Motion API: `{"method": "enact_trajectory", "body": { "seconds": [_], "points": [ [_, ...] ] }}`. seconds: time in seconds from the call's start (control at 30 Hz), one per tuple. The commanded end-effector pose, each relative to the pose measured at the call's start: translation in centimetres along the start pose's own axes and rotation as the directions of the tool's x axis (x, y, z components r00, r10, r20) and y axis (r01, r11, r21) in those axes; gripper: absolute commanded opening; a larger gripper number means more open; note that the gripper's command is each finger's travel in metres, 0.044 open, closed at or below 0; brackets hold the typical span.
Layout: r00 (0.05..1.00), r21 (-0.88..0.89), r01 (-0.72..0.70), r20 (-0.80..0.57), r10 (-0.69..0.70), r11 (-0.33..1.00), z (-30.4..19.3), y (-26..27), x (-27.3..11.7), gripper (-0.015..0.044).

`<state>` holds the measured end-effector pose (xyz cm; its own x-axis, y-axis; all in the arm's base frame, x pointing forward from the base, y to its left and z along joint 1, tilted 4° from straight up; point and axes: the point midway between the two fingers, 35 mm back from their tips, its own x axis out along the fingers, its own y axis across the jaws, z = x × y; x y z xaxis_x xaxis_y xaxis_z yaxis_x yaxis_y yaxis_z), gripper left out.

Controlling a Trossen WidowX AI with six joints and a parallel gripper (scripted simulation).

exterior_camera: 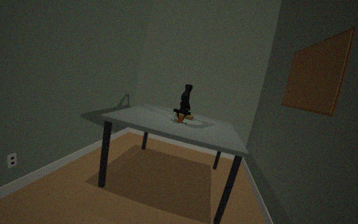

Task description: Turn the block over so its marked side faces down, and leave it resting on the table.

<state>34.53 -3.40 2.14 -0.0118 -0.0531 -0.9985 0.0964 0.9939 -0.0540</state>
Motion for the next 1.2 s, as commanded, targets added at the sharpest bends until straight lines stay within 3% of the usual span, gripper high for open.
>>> {"method": "enact_trajectory", "body": {
  "seconds": [0.0, 0.33, 0.47, 0.73, 1.17],
  "points": [
    [1.000, -0.005, -0.002, 0.000, 0.002, 1.000, 0.0, 0.0, 0.1, 0.0170],
    [1.000, -0.005, -0.002, 0.000, 0.002, 1.000, 0.0, 0.0, 0.1, 0.0103],
    [1.000, -0.005, -0.002, 0.000, 0.002, 1.000, 0.1, 0.0, -1.8, 0.0000],
    [1.000, -0.004, -0.002, 0.010, 0.002, 1.000, 0.0, 0.0, -2.9, 0.0000],
    [0.978, -0.003, -0.004, 0.209, 0.004, 1.000, 0.2, 0.0, -2.3, 0.0000]
  ]
}}
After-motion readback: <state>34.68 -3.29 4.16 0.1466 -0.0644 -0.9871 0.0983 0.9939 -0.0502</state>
